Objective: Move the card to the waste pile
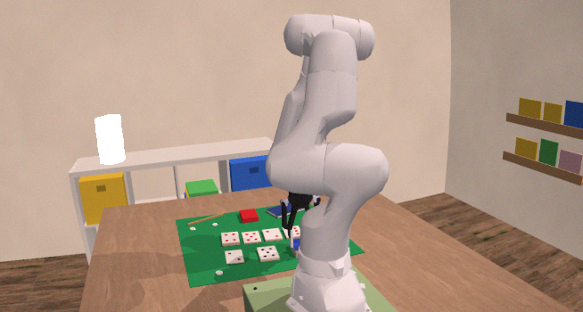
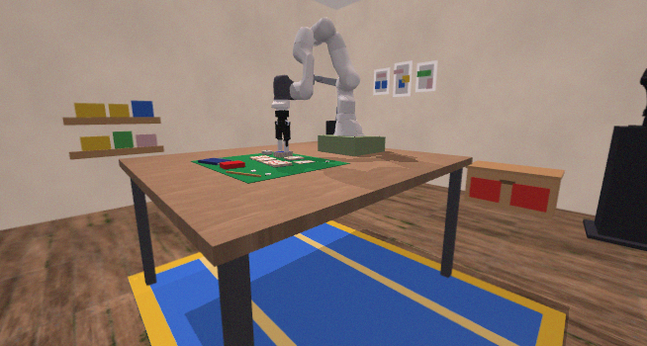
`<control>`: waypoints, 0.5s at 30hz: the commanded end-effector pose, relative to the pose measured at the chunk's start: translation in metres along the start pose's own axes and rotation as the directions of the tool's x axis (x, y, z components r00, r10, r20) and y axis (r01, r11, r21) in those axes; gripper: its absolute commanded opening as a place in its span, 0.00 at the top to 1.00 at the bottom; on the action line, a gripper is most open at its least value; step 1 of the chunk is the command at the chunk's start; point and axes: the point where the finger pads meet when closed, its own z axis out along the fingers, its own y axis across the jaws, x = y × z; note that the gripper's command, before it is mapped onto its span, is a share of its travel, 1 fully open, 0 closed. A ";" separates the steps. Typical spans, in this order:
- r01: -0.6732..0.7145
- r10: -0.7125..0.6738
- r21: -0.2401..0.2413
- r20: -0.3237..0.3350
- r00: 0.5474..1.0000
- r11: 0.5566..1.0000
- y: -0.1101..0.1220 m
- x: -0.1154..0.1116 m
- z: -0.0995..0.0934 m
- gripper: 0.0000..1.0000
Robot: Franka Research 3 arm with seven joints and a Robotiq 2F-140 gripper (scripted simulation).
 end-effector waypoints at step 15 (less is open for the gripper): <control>-0.003 0.003 0.000 -0.003 1.000 1.000 0.000 0.002 -0.032 0.57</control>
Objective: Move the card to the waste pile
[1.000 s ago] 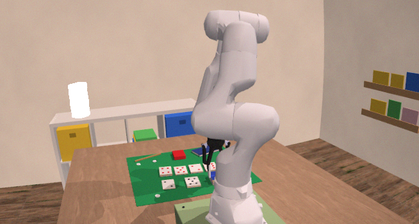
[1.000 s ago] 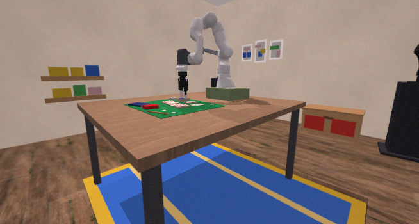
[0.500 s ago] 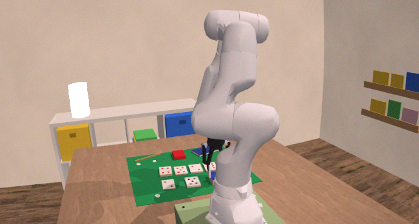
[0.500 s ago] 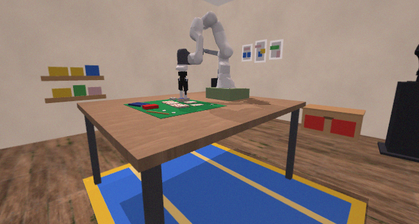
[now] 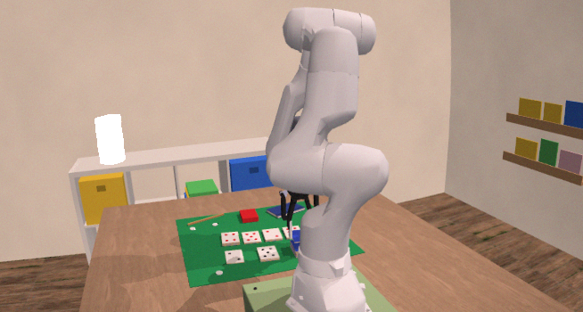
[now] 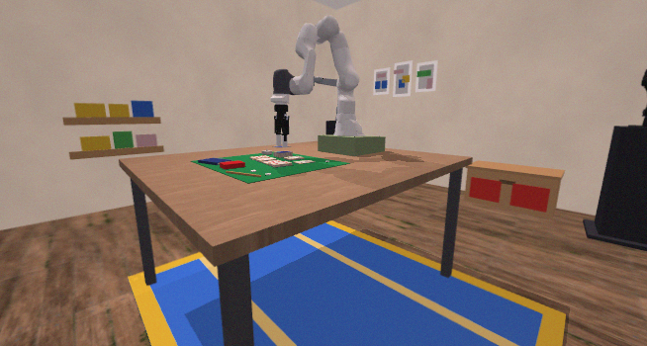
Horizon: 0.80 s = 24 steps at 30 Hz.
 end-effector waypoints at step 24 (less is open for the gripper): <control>0.016 -0.016 0.002 0.018 1.000 1.000 0.000 -0.006 -0.011 0.57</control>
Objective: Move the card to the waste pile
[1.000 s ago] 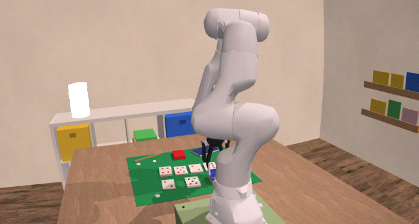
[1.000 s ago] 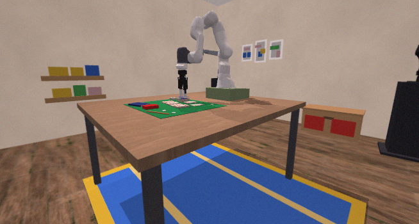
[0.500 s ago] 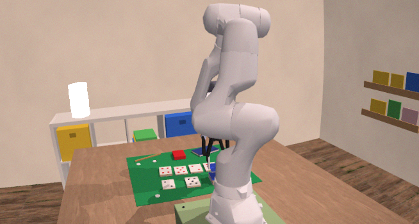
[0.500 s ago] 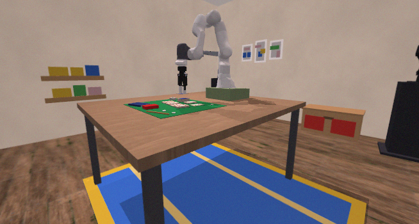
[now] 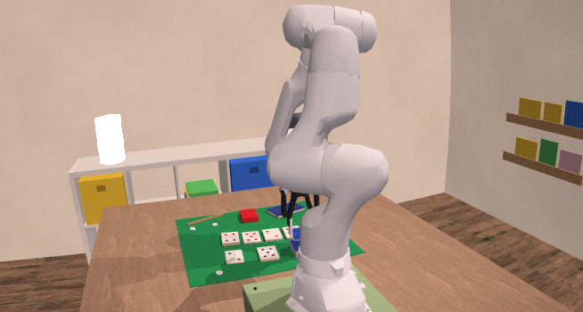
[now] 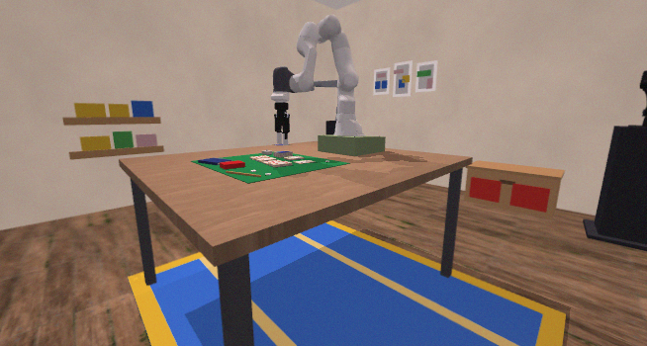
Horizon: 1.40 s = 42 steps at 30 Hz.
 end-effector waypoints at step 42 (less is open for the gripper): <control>0.007 -0.007 0.001 0.004 1.000 1.000 -0.078 -0.003 0.000 0.57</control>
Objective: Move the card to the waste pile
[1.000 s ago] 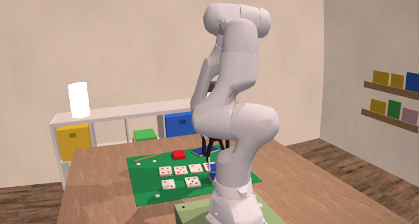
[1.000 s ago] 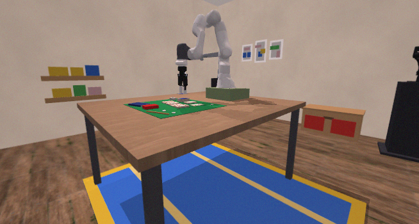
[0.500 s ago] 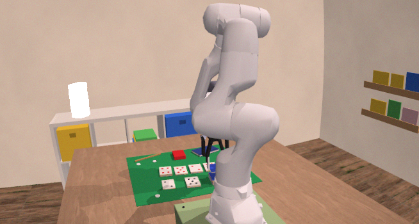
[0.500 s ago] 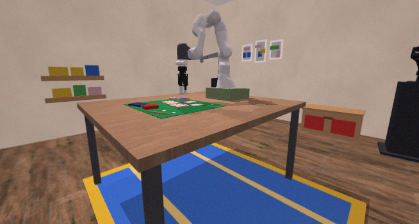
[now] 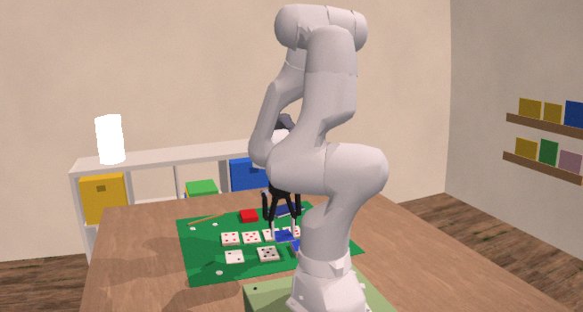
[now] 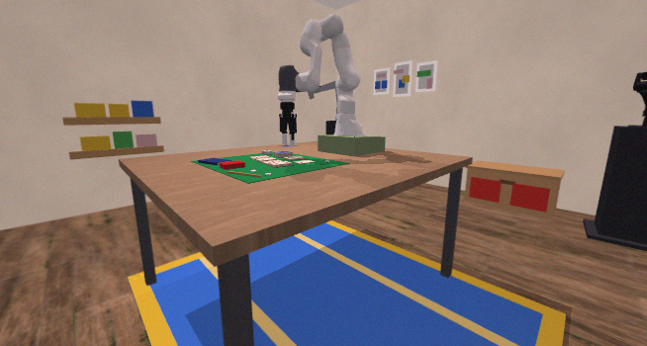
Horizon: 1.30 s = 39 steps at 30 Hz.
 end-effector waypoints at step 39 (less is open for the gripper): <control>-0.059 0.059 0.002 0.000 0.998 0.998 -0.055 0.002 0.000 0.57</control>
